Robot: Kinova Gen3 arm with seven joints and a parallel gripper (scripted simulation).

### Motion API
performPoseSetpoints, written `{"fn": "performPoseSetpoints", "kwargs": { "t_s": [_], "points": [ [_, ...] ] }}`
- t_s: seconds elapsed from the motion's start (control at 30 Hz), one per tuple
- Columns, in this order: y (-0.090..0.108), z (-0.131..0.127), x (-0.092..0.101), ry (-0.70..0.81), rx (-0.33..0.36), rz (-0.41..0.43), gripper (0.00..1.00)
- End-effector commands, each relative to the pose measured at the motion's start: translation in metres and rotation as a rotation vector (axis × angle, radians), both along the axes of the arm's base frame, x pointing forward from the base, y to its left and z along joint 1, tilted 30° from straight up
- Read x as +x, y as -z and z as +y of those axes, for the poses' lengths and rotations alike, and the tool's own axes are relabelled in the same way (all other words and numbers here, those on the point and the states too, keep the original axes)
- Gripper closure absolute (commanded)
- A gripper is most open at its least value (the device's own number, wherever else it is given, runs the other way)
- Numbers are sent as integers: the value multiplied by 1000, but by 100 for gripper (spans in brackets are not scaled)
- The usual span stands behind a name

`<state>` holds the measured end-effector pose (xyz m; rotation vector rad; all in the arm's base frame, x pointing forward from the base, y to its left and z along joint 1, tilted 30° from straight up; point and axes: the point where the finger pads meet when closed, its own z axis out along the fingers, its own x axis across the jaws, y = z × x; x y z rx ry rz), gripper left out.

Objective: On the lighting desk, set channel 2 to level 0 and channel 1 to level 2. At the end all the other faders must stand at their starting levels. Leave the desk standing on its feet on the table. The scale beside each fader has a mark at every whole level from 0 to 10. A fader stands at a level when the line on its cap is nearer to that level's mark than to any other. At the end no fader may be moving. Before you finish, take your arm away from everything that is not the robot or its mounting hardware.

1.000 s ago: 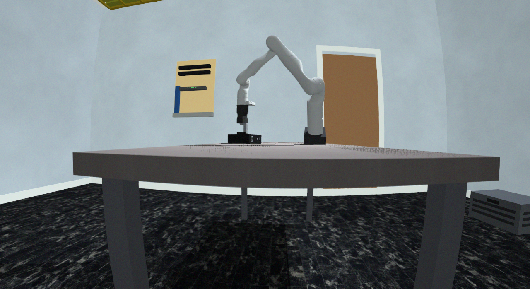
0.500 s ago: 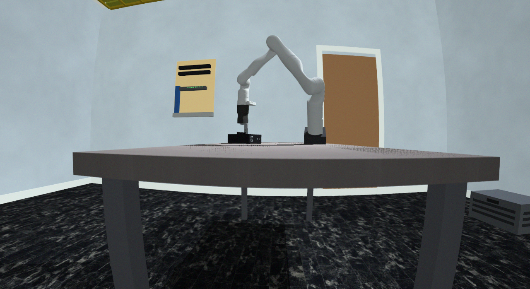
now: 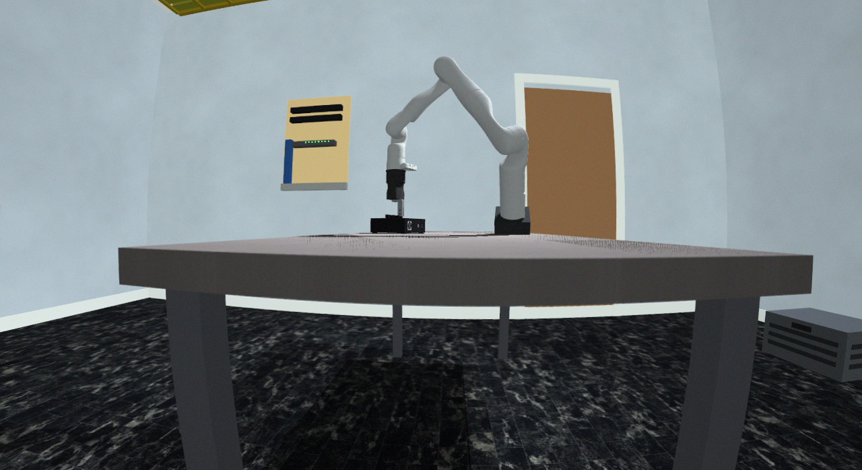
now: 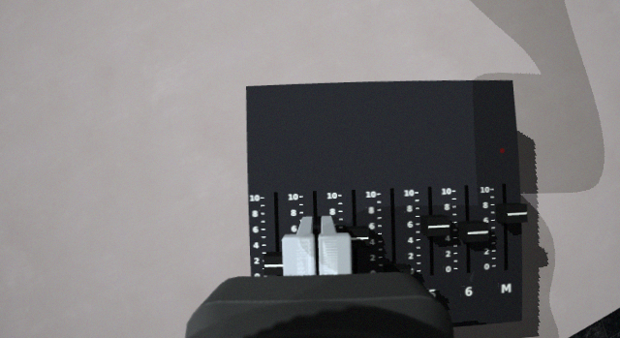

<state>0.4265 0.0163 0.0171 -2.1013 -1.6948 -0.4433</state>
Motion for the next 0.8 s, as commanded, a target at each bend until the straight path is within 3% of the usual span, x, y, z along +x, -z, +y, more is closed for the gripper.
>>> {"fn": "performPoseSetpoints", "kwargs": {
  "t_s": [0.0,0.4,0.77],
  "points": [
    [-6,-5,2,5,-4,-5,100],
    [-29,-18,2,5,-4,-5,100],
    [-31,-20,2,5,-4,-5,100]
  ]
}}
